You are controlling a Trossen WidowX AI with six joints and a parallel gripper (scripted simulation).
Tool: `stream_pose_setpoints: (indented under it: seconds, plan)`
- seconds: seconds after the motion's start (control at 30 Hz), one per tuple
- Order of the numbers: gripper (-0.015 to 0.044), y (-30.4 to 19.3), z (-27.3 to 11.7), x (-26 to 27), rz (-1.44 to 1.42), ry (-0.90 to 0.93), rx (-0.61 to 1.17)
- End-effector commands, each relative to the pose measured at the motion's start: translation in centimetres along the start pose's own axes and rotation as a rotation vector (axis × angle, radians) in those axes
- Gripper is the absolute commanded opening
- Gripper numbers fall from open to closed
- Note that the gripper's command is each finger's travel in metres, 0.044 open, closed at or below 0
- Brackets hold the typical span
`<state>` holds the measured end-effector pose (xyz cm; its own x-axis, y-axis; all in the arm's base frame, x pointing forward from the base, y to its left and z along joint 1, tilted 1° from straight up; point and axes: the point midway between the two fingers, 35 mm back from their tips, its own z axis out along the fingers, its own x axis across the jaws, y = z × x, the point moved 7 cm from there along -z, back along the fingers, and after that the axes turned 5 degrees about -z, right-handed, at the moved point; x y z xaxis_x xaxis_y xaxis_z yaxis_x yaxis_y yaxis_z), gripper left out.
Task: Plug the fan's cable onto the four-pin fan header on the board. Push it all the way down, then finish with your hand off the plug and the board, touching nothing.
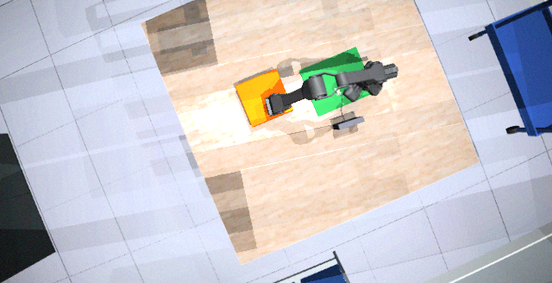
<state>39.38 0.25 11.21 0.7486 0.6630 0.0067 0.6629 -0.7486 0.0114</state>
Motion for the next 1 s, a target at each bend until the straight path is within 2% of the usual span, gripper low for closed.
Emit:
stream_pose_setpoints:
  seconds: [0.0,0.13,0.37,0.97]
  plan:
    - [0.0000,0.7,-0.1,0.0,0.138,0.002,-0.003]
    - [0.0000,1.2,0.0,-0.1,0.255,0.002,-0.004]
    - [0.0000,1.2,0.1,-0.1,0.263,-0.005,-0.009]
    - [0.0000,-0.1,2.5,0.4,0.309,-0.174,-0.180]
